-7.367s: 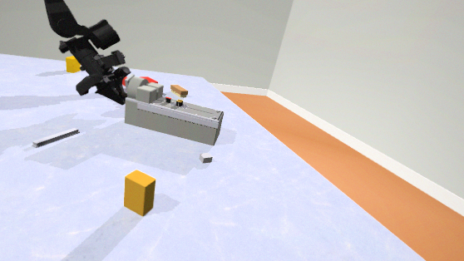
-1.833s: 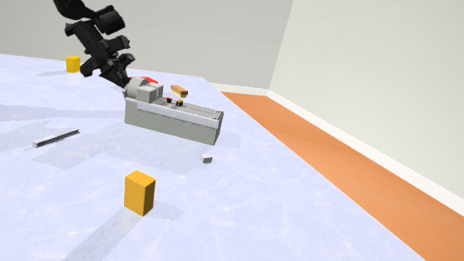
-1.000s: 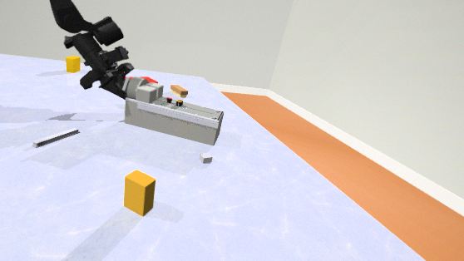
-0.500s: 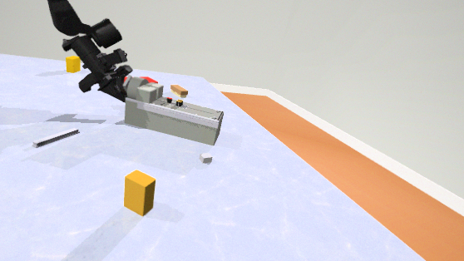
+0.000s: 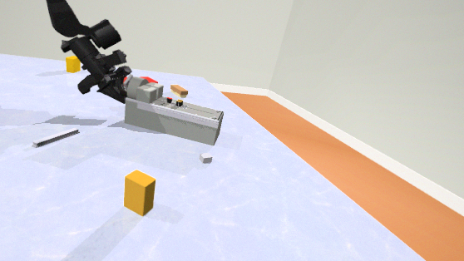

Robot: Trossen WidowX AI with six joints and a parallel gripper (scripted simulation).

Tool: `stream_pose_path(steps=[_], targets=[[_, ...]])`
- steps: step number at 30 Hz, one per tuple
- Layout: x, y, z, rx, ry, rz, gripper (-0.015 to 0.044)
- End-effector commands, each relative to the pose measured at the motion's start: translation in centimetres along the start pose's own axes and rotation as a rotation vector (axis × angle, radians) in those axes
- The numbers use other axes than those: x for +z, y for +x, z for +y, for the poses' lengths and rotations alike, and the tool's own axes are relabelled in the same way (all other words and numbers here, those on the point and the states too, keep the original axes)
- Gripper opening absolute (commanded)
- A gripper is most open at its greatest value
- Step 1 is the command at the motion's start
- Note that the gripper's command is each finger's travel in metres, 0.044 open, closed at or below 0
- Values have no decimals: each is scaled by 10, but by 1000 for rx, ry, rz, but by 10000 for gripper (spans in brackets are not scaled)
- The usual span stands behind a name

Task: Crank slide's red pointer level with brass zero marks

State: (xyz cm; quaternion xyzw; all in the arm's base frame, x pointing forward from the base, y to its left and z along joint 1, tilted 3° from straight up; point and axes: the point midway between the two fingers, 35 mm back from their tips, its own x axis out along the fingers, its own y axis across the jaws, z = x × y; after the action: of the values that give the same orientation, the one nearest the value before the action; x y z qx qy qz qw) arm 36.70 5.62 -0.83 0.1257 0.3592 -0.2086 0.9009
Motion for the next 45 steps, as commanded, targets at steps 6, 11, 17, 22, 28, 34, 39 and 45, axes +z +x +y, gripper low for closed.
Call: stream_pose_path(steps=[6, 11, 17, 22, 28, 34, 39, 45], targets=[[-4, 4, -9, -18, -5, 13, 0], [-4, 4, -10, -18, -5, 13, 0], [-4, 4, -12, -18, -5, 13, 0], [-4, 4, -13, -18, -6, 13, 0], [-4, 4, -14, -18, -6, 13, 0], [-4, 4, -16, -19, -6, 13, 0], [-4, 4, -17, -19, -6, 13, 0], [-4, 4, -18, -19, -6, 13, 0]])
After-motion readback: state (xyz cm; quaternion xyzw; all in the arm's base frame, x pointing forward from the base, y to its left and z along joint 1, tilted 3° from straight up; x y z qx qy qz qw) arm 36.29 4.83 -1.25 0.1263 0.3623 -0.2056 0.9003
